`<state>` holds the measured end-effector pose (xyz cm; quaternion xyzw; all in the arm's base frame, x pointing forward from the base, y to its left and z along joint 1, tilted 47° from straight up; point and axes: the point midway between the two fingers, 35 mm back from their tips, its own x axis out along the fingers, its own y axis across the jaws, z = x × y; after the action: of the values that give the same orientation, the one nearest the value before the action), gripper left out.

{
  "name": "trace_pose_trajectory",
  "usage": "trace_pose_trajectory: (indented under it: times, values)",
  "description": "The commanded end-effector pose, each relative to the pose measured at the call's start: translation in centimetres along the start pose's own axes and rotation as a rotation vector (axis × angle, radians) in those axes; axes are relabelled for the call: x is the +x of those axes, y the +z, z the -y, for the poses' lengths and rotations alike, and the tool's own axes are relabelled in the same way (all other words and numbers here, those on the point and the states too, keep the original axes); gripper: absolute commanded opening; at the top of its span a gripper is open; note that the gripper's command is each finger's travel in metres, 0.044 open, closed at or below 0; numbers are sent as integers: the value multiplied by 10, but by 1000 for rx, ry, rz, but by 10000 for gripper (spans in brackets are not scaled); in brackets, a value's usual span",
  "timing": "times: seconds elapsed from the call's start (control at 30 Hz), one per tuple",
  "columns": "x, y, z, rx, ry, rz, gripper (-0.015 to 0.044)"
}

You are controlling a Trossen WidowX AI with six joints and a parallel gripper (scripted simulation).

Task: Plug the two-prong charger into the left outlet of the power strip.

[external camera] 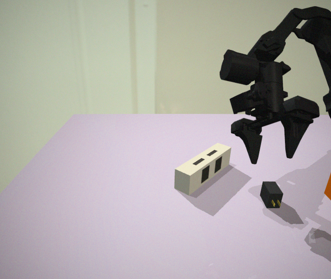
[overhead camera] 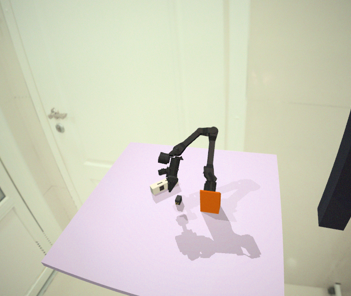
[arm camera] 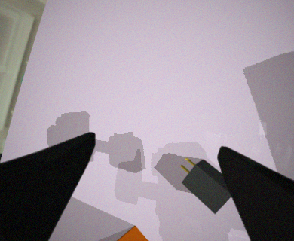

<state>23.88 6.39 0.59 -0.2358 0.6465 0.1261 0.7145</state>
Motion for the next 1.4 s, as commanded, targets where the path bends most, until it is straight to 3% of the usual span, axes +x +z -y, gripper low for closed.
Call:
trace_pose_trajectory:
  times: [0.0,0.83,1.37]
  values:
    - [9,-12,2,-146,-68,-86,440]
    - [25,-55,29,-1092,-364,-672,440]
    - [33,-59,35,-1131,-373,-699,440]
